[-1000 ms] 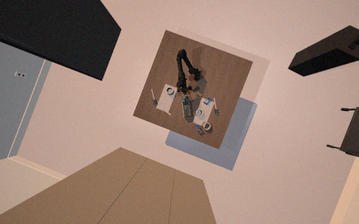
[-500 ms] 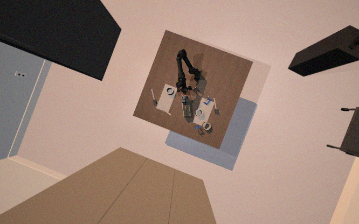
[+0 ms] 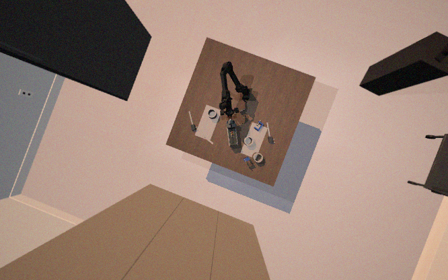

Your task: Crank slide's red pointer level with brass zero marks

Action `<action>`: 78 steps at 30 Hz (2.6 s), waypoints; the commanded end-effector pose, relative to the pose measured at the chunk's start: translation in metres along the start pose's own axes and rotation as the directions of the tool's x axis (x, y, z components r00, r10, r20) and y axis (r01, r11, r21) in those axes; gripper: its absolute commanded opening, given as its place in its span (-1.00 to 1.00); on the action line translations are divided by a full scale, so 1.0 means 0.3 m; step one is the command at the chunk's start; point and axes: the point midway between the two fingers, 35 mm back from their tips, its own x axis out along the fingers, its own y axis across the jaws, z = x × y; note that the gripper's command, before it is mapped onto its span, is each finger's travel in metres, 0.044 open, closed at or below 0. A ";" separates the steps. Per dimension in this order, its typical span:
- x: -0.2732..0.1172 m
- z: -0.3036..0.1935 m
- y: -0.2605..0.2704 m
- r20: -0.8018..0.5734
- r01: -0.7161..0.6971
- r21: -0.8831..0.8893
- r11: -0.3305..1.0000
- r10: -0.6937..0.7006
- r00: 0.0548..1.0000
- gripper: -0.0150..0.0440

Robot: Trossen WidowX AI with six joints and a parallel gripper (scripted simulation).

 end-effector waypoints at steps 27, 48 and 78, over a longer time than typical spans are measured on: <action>0.004 -0.005 -0.020 0.002 0.003 0.000 1.000 -0.003 1.000 0.22; -0.104 0.108 -0.019 0.002 0.001 0.000 1.000 -0.001 1.000 1.00; -0.059 0.451 0.013 -0.038 0.177 0.224 0.958 -0.173 0.984 1.00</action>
